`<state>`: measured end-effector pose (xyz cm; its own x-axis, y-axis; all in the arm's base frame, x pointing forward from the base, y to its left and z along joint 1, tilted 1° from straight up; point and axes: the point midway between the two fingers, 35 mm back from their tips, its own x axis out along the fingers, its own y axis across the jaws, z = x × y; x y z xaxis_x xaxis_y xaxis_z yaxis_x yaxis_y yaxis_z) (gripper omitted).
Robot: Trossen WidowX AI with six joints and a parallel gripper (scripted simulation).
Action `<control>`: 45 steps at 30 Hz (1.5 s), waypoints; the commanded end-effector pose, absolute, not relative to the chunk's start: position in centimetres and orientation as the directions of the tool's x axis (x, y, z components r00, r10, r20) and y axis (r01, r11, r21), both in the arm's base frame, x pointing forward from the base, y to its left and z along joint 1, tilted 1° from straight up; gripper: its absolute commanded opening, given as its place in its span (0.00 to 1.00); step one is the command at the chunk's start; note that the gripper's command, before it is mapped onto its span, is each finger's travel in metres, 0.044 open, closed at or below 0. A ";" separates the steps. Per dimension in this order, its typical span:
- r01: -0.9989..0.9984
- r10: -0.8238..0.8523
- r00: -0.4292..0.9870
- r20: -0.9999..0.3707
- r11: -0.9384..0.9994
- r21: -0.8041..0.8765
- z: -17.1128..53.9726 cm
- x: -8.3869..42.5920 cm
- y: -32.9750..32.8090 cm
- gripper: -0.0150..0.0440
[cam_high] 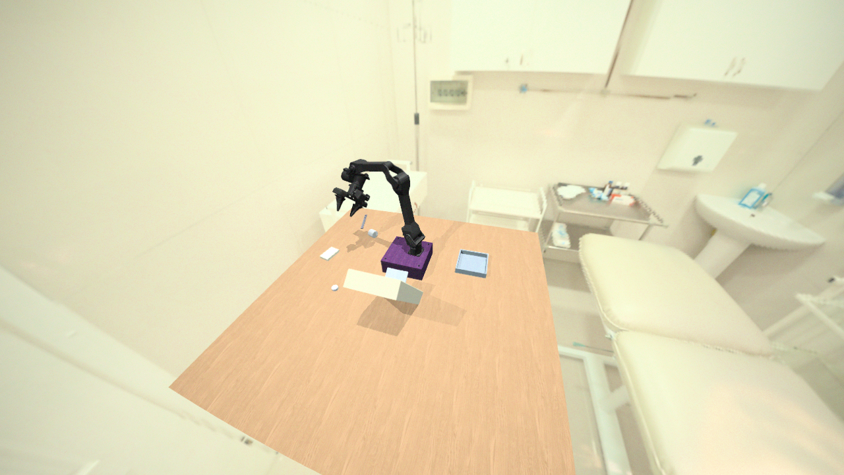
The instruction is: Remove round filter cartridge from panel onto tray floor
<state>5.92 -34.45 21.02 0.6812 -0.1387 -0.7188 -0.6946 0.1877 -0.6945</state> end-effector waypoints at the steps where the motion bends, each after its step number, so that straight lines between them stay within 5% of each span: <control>1: -0.697 -0.136 0.680 -0.721 0.188 -0.692 21.0 6.2 -34.4 0.89; 11: -0.780 -0.055 0.601 -0.798 0.178 -0.600 21.0 17.9 -27.2 0.44; 26: -0.735 -0.038 0.657 -0.753 0.190 -0.651 21.3 27.1 -11.0 0.44; 39: -0.586 0.114 0.804 -0.584 0.320 -0.744 21.4 26.9 2.7 0.44; 45: -0.579 0.126 0.810 -0.573 0.332 -0.745 21.4 26.7 3.3 0.44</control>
<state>26.88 3.09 21.37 0.8016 0.1262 -0.5844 -0.5907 0.3181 -0.7416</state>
